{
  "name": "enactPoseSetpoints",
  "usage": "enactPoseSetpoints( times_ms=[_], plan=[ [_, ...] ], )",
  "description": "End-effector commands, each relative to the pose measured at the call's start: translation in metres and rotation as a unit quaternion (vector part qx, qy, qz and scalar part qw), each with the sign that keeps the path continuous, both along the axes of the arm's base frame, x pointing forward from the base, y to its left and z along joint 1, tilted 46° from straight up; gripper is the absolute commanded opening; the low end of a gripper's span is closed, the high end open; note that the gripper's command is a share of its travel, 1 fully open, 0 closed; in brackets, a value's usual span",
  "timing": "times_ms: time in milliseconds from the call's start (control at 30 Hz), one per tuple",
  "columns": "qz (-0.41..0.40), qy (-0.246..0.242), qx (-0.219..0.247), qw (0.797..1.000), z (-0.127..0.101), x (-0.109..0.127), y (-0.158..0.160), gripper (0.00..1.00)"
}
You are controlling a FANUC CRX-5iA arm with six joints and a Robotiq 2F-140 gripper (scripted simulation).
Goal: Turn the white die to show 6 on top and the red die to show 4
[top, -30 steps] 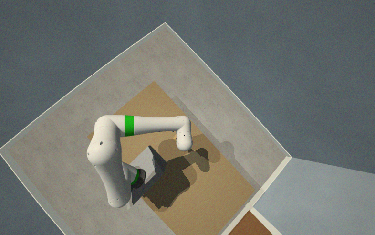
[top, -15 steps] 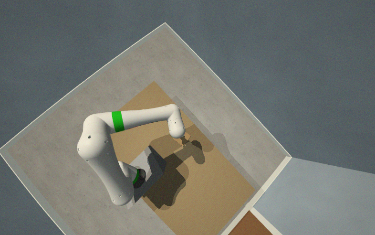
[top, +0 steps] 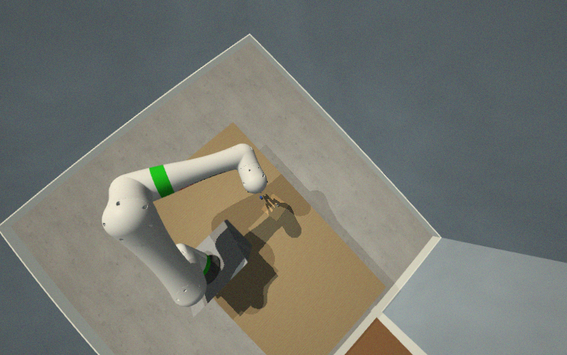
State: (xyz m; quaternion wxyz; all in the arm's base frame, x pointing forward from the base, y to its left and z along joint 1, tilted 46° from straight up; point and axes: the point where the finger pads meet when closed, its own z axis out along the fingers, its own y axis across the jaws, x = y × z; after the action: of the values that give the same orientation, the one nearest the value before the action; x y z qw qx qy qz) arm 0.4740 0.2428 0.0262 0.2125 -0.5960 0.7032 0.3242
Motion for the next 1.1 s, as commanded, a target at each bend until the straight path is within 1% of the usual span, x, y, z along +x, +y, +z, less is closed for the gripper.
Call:
enactPoseSetpoints(
  times_ms=[0, 67, 133, 200, 233, 267, 433, 467, 500, 567, 600, 633, 867, 933, 967, 1000, 1067],
  plan=[
    [0.014, -0.015, 0.004, 1.0, 0.006, 0.0, 0.006, 0.07],
    [0.014, -0.015, 0.007, 1.0, 0.005, -0.001, 0.006, 0.07],
    [0.011, -0.015, 0.025, 1.0, 0.004, -0.002, 0.005, 0.07],
    [0.002, -0.019, 0.067, 0.998, 0.002, -0.001, 0.004, 0.07],
    [-0.003, -0.02, 0.098, 0.995, 0.0, -0.002, 0.003, 0.07],
    [-0.006, -0.021, 0.112, 0.993, -0.001, -0.002, 0.003, 0.07],
    [-0.022, -0.03, 0.178, 0.983, -0.002, 0.0, 0.002, 0.07],
    [-0.022, -0.03, 0.179, 0.983, -0.002, 0.0, 0.002, 0.07],
    [-0.028, -0.032, 0.207, 0.977, -0.003, 0.0, 0.001, 0.07],
    [-0.028, -0.032, 0.207, 0.977, -0.003, 0.0, 0.001, 0.07],
    [-0.032, -0.035, 0.223, 0.974, -0.004, 0.001, 0.001, 0.07],
    [-0.039, -0.037, 0.258, 0.965, -0.005, 0.0, -0.001, 0.07],
    [-0.056, -0.041, 0.345, 0.936, -0.011, -0.002, -0.003, 0.07],
    [-0.062, -0.043, 0.375, 0.924, -0.013, -0.002, -0.004, 0.07],
    [-0.063, -0.043, 0.379, 0.922, -0.013, -0.002, -0.005, 0.07],
    [-0.066, -0.044, 0.401, 0.913, -0.015, -0.003, -0.005, 0.07],
    [-0.071, -0.045, 0.425, 0.901, -0.016, -0.003, -0.006, 0.07]
  ],
)
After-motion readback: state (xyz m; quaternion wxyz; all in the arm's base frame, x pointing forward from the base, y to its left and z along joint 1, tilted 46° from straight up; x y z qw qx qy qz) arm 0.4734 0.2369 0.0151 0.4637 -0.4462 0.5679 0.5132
